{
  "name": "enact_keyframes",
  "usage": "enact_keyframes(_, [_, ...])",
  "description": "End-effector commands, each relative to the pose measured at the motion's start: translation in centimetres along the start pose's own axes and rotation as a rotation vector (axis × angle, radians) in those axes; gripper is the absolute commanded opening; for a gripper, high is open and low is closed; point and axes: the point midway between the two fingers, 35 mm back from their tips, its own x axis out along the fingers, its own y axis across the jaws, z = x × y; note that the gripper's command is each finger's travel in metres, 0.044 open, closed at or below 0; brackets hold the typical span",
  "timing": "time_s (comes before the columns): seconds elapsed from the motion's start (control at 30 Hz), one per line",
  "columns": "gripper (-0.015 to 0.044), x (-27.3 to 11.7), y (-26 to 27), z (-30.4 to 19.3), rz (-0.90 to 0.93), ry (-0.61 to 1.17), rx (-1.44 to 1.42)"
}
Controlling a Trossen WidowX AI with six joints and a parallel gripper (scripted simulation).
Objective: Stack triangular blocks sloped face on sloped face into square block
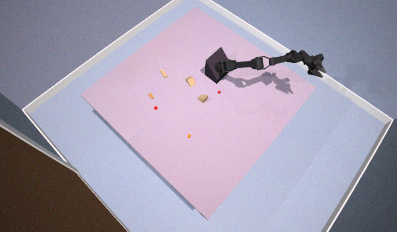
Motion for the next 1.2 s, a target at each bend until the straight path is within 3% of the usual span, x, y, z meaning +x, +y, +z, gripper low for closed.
enact_keyframes(0.0, [0.0426,0.0,0.0,0.0,0.0,0.0,-0.001])
enact_keyframes(0.53, [0.044,6.7,6.0,-6.6,-0.043,0.051,-0.128])
enact_keyframes(1.17, [0.044,14.1,11.1,-23.5,-0.012,0.21,-0.255])
